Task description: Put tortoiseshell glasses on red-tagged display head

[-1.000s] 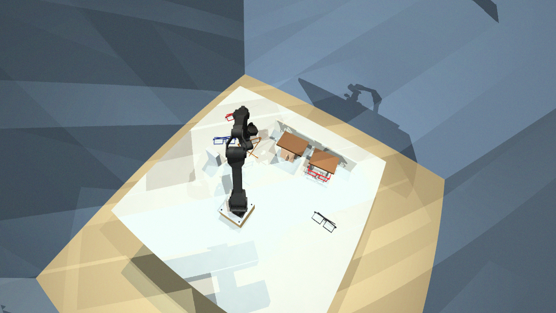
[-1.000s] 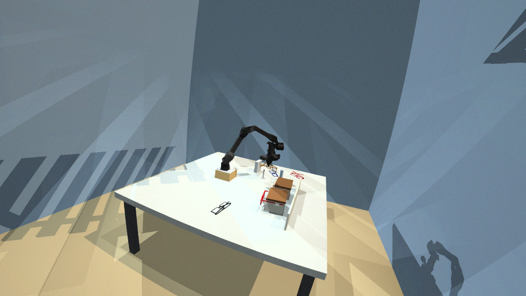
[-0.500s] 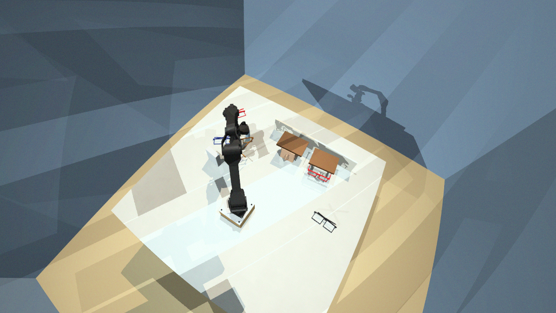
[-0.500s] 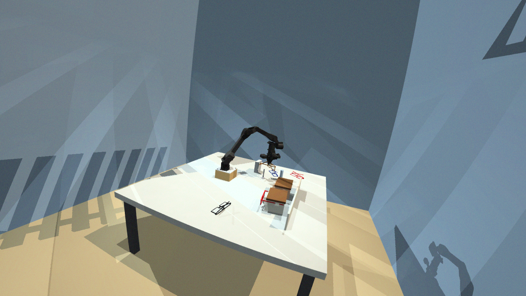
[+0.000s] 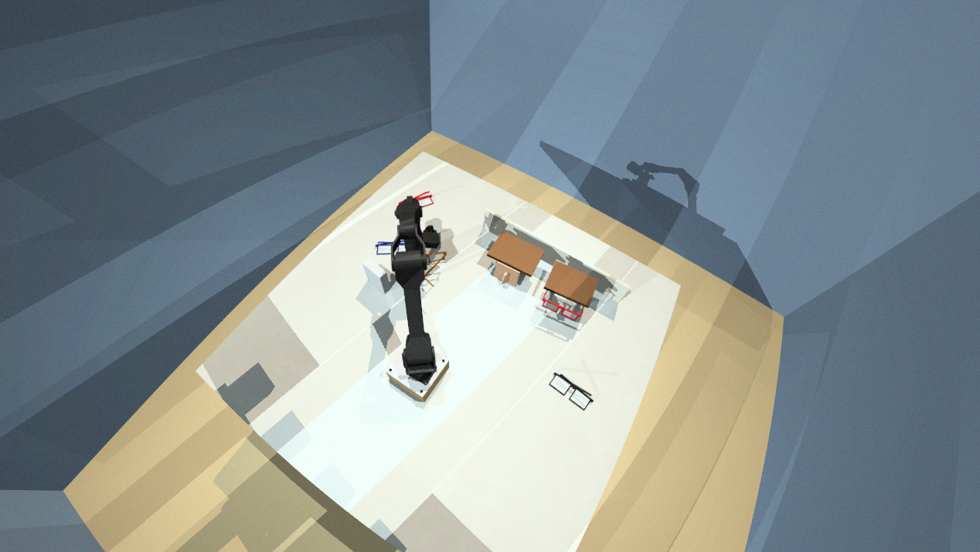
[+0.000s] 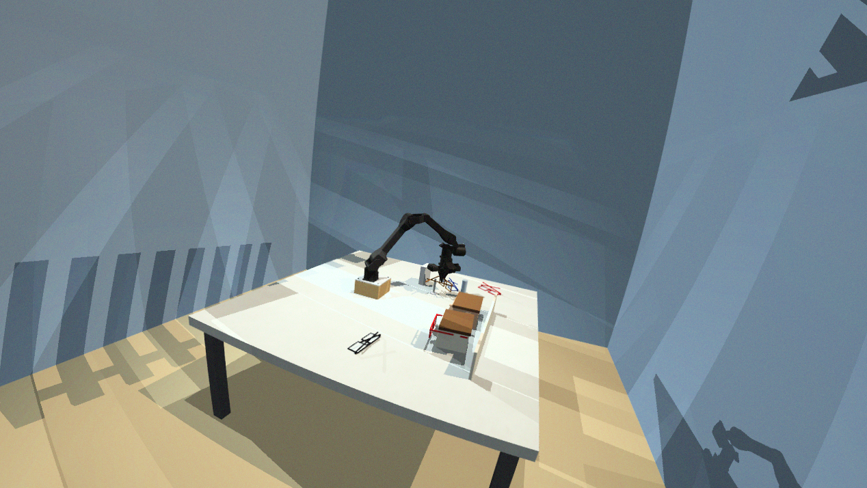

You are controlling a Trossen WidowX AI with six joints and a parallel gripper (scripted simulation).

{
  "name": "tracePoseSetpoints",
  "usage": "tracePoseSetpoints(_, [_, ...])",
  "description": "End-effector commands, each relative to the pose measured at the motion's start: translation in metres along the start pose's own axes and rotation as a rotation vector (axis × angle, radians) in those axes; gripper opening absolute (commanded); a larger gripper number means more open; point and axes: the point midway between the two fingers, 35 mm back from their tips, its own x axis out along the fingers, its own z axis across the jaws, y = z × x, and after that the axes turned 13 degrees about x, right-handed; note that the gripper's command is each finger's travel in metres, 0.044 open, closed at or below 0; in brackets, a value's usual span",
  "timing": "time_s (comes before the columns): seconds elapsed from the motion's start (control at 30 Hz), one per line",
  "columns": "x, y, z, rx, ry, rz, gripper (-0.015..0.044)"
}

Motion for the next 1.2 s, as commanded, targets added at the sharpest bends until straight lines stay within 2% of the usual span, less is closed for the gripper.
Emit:
tracePoseSetpoints(0.0, [0.002, 0.0, 0.001, 0.004, -0.012, 0.003, 0.0])
tracePoseSetpoints(1.17, [0.001, -0.017, 0.017, 0.004, -0.013, 0.002, 0.0])
